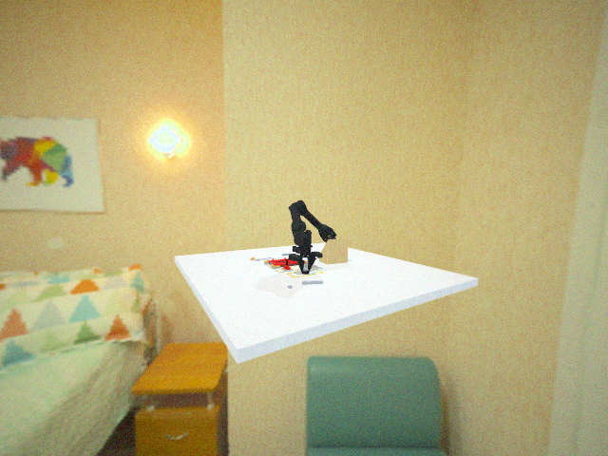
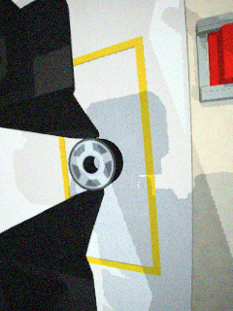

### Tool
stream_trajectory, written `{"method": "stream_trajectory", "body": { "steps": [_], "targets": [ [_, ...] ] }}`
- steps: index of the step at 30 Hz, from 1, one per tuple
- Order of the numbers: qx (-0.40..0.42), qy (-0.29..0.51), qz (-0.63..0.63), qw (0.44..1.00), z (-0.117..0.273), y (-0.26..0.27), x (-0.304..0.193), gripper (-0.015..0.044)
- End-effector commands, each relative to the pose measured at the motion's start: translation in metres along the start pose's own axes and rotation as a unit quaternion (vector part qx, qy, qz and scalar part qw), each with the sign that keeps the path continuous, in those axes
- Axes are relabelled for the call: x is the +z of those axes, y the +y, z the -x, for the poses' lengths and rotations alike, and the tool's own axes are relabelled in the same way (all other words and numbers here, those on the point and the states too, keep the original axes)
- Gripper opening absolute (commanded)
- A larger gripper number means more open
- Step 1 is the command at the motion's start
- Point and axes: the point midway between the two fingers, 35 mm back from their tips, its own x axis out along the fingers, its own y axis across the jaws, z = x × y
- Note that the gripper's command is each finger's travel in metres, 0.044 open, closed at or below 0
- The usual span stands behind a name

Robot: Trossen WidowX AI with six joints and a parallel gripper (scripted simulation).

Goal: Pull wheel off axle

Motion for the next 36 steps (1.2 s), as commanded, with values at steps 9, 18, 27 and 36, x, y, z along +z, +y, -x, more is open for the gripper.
{"method": "stream_trajectory", "body": {
  "steps": [9,18,27,36],
  "targets": [
    [0.000,0.000,0.001,1.000,0.014,0.001,-0.001,0.0300],
    [0.000,-0.001,0.004,1.000,0.061,0.000,-0.001,0.0300],
    [-0.002,0.000,0.006,1.000,0.105,-0.081,0.034,0.0440],
    [-0.002,-0.001,0.006,1.000,0.106,-0.083,0.035,0.0440]
  ]
}}
